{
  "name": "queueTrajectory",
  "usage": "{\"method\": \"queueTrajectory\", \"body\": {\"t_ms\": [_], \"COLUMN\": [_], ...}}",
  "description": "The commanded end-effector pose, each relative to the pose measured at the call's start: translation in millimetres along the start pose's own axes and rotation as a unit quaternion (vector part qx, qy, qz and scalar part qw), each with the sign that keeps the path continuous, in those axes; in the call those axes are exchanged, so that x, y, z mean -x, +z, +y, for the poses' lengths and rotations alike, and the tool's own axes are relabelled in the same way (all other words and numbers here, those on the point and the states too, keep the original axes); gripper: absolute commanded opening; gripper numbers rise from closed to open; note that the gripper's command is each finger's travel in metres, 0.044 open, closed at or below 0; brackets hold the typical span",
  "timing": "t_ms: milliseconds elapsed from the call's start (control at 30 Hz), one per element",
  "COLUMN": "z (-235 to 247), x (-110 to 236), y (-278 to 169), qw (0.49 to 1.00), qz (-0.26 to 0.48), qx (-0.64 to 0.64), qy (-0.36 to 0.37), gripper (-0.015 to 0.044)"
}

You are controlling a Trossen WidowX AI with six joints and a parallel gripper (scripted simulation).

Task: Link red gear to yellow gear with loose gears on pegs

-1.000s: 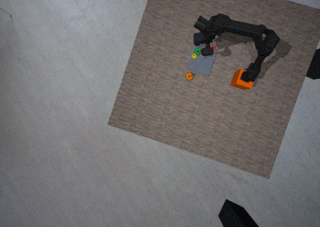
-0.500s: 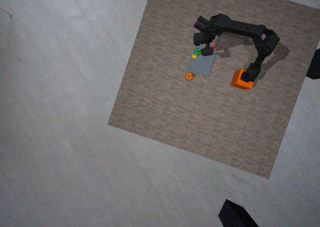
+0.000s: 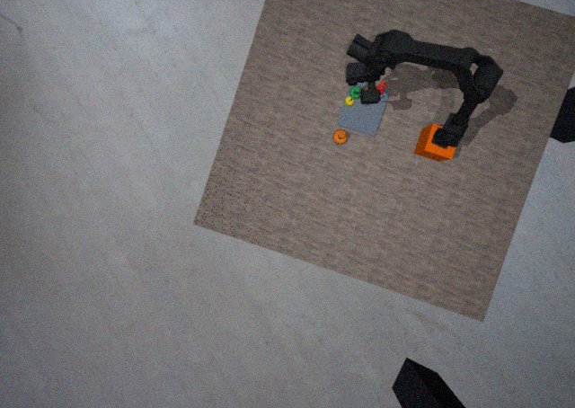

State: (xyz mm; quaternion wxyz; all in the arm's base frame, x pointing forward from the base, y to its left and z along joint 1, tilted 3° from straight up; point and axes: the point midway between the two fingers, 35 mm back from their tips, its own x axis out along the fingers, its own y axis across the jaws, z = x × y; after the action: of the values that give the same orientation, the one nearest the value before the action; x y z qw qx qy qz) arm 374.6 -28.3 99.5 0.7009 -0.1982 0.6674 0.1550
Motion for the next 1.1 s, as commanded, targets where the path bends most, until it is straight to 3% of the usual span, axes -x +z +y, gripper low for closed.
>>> {"method": "queueTrajectory", "body": {"t_ms": [0, 300, 633, 1067], "z": [57.0, 202.9, 343.8, 360.1], "x": [9.1, 25.5, 42.4, 44.6], "y": [18.7, 29.8, -24.0, -36.0], "qw": [1.0, 1.0, 1.0, 1.0], "qz": [-0.006, -0.003, 0.004, 0.005], "qx": [0.004, 0.006, 0.011, 0.012], "qy": [0.007, 0.017, 0.018, 0.018], "gripper": [0.044, 0.044, 0.044, 0.044]}}
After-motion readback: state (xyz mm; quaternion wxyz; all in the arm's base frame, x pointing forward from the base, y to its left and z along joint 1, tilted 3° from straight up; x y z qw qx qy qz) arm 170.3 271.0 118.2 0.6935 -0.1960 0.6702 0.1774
